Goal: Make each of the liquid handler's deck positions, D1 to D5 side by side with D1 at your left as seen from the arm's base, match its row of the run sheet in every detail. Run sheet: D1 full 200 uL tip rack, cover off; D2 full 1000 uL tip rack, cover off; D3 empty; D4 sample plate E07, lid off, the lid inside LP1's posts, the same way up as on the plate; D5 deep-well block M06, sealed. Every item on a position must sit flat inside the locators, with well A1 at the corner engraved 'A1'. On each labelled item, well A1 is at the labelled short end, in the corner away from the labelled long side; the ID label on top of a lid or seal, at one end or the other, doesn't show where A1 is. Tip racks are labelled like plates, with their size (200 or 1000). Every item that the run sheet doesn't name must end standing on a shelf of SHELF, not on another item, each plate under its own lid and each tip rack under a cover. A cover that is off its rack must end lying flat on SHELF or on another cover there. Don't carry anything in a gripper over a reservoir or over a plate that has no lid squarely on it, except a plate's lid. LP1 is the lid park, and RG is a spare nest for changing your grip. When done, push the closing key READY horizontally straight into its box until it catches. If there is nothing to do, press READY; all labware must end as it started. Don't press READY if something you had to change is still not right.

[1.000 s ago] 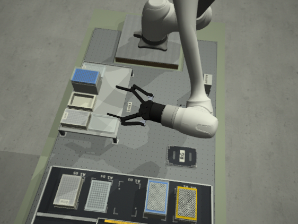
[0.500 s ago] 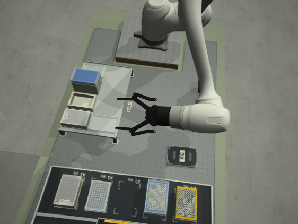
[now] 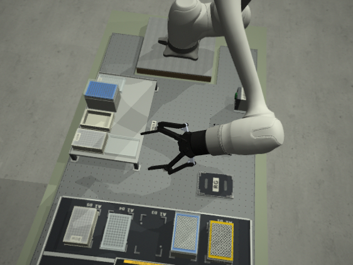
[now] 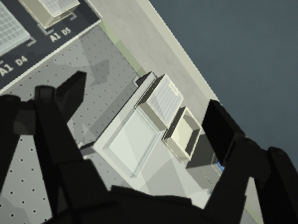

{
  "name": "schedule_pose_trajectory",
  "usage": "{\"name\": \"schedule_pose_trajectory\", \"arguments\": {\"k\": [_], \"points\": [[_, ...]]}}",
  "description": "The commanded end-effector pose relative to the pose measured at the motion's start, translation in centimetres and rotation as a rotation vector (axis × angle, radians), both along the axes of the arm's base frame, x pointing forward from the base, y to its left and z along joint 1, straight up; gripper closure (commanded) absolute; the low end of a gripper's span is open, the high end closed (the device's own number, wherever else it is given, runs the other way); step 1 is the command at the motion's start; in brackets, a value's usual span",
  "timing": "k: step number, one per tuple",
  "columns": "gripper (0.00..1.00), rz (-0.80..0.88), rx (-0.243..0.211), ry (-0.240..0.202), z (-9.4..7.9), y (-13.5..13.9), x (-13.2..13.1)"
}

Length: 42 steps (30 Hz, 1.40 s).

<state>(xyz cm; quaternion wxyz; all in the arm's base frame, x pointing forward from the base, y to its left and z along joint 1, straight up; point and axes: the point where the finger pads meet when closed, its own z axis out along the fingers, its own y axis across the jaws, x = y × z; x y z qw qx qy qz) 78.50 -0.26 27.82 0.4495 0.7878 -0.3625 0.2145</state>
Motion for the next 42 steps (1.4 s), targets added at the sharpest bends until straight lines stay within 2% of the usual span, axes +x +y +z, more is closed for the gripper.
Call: {"name": "schedule_pose_trajectory", "arguments": {"k": [1,11,15,17,32,34,42], "points": [[0.21,0.016,0.023,0.011,0.1,0.3,0.6],[0.21,0.135,0.167,0.081,0.4,2.8,4.7],[0.21,0.183,0.225,0.109,0.4,2.8,4.7],[0.21,0.183,0.225,0.109,0.4,2.8,4.7],[0.21,0.362,0.441,0.215,0.4,2.8,4.7],[0.21,0.362,0.441,0.215,0.4,2.8,4.7],[0.21,0.457,0.557,0.271,0.5,2.8,4.7]]}}
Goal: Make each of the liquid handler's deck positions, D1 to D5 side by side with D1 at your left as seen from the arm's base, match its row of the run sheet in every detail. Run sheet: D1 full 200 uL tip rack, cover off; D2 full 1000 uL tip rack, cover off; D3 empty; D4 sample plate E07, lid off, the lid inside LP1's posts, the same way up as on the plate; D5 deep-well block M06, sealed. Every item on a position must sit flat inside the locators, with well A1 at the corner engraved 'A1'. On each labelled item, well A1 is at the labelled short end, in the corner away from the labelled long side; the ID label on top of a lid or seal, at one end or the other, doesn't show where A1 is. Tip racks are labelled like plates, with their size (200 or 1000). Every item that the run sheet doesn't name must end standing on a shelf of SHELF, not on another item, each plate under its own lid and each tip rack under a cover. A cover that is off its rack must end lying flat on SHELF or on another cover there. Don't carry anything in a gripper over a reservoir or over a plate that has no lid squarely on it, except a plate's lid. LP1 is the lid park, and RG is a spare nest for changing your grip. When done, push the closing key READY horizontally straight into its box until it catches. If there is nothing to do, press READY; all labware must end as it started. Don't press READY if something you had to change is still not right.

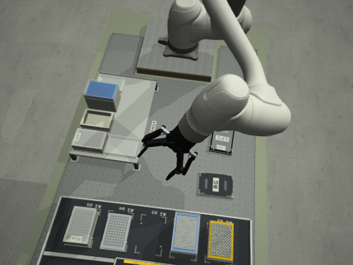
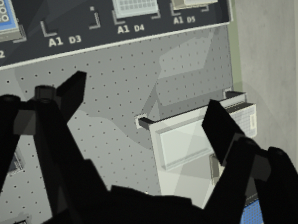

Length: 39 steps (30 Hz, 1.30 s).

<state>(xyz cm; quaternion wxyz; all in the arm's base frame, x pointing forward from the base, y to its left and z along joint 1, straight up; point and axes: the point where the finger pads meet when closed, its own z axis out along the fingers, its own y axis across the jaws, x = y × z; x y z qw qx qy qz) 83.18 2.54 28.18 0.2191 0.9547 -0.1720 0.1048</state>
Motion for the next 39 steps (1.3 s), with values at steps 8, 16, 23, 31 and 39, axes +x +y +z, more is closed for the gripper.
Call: {"name": "schedule_pose_trajectory", "arguments": {"k": [8,16,23,31,39], "points": [[0.21,0.110,0.135,0.066,0.1,0.0,0.0],[0.21,0.194,0.237,0.115,0.1,0.0,0.0],[0.21,0.277,0.338,0.164,0.1,0.0,0.0],[0.21,0.349,0.424,0.206,0.1,0.0,0.0],[0.21,0.384,0.442,0.220,0.1,-2.5,1.7]]}}
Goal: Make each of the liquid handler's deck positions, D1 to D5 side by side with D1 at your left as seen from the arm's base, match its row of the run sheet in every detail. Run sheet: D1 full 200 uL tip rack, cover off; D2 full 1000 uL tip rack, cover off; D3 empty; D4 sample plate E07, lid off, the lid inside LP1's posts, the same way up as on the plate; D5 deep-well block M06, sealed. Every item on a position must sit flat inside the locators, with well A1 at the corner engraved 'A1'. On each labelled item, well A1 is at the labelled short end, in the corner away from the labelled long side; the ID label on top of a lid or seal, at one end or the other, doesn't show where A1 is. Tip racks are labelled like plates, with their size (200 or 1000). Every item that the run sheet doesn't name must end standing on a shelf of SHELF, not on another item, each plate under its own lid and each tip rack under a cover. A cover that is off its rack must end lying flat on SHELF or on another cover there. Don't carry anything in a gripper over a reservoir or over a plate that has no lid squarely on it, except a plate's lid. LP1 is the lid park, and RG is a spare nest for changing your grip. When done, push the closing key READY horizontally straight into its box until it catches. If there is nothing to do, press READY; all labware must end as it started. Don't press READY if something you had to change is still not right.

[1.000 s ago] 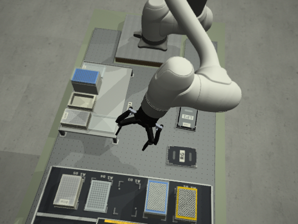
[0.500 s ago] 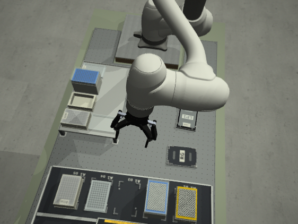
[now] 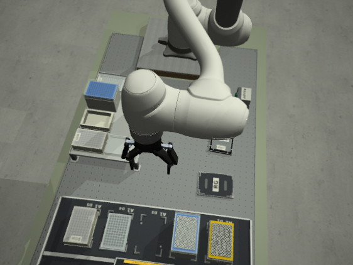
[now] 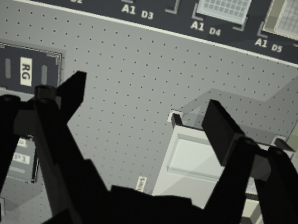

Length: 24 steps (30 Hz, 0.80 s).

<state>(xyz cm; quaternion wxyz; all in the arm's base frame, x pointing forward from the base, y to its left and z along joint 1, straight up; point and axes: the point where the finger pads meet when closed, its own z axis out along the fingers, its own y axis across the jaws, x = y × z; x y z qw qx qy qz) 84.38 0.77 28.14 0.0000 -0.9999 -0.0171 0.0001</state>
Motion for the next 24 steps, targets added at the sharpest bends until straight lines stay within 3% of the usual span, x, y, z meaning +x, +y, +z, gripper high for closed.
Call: {"name": "schedule_pose_trajectory", "arguments": {"k": [1,24], "points": [[0.21,0.001,0.001,-0.001,0.1,-1.1,0.8],[0.21,0.001,0.001,-0.001,0.1,-8.9,6.3]]}}
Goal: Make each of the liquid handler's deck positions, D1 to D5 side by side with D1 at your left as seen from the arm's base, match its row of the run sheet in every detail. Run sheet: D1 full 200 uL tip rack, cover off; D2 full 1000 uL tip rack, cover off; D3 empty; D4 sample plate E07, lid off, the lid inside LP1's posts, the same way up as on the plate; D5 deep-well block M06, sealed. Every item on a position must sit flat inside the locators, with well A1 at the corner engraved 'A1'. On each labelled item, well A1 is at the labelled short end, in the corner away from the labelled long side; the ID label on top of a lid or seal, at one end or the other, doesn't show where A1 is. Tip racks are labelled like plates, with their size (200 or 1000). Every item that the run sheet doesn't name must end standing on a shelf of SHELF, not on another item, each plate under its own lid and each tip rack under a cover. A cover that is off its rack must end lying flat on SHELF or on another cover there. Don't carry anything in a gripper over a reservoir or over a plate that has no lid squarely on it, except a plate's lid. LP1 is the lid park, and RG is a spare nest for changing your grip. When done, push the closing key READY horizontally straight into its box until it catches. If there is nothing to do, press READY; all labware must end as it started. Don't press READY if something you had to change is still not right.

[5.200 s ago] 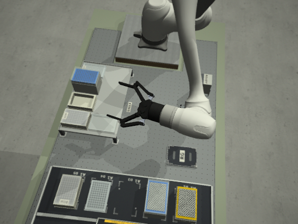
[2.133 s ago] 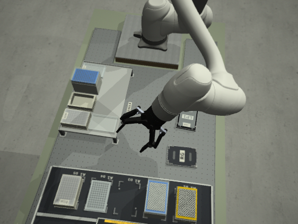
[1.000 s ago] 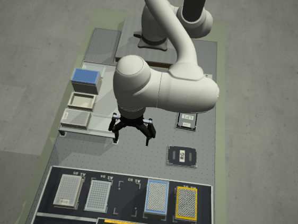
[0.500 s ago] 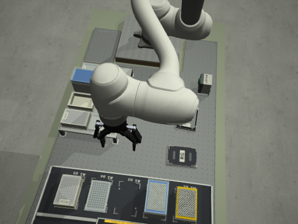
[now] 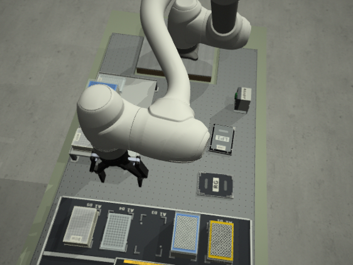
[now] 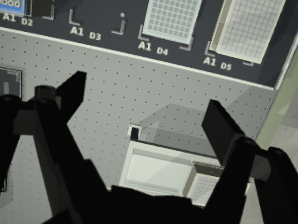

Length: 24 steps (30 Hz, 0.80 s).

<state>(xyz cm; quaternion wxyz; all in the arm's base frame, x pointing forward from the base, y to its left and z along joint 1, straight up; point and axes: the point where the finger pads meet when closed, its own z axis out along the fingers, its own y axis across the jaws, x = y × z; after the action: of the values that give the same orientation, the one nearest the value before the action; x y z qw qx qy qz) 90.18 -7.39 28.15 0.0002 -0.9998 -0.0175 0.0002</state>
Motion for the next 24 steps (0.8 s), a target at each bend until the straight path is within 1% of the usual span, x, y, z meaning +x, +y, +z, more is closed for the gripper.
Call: {"name": "schedule_pose_trajectory", "arguments": {"k": [1,12,14,24], "points": [[0.21,0.000,0.000,-0.001,0.1,-1.1,0.8],[0.21,0.000,0.000,-0.002,0.1,-5.6,4.0],[0.21,0.000,0.000,-0.002,0.1,-5.6,4.0],[0.21,0.000,0.000,-0.002,0.1,-9.7,6.9]]}}
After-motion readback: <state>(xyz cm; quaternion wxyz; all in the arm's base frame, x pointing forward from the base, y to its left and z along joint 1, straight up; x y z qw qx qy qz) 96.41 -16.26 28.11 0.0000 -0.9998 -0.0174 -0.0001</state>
